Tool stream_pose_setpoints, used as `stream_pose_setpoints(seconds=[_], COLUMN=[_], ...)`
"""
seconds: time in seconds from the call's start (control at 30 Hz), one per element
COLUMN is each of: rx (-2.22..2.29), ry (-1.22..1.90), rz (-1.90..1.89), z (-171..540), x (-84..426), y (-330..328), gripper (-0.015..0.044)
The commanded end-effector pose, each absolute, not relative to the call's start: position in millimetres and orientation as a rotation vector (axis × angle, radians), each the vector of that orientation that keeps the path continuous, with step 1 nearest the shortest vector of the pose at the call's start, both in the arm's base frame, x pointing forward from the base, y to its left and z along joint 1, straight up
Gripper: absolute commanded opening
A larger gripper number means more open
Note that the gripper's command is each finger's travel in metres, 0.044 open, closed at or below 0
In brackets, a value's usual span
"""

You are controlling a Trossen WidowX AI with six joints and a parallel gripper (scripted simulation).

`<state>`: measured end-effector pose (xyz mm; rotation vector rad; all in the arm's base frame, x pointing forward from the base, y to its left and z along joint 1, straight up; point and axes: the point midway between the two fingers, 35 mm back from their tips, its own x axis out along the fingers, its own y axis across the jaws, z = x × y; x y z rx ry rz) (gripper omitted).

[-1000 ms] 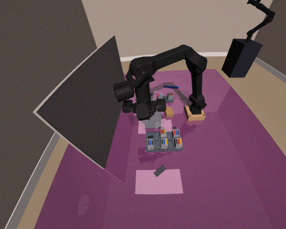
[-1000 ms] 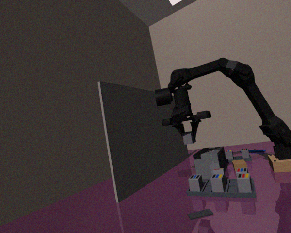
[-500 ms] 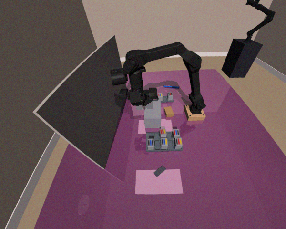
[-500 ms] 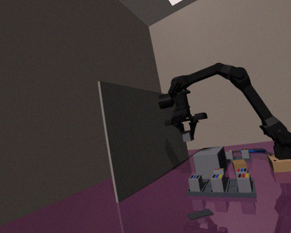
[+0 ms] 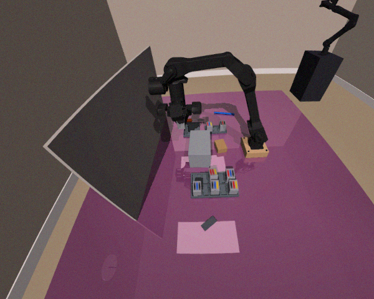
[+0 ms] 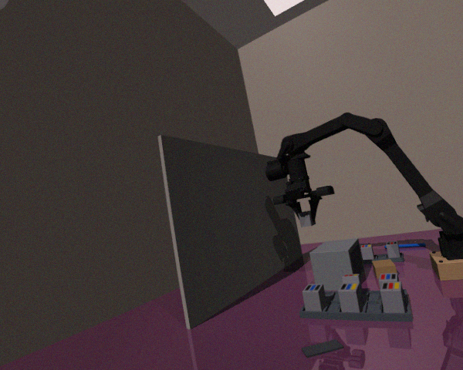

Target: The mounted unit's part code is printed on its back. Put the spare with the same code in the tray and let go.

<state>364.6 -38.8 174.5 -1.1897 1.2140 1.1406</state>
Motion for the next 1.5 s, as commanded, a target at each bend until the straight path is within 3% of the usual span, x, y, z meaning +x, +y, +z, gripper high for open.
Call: stream_pose_setpoints(seconds=[0.0,0.7,1.47], rx=[-1.194,-1.212,-1.213], ry=[1.212,1.209,1.209], rz=[1.146,1.163,1.163], z=[175,174,160], x=[363,327,329], y=[-63,-189,-192], gripper=[0.0000,0.0000,0.0000])
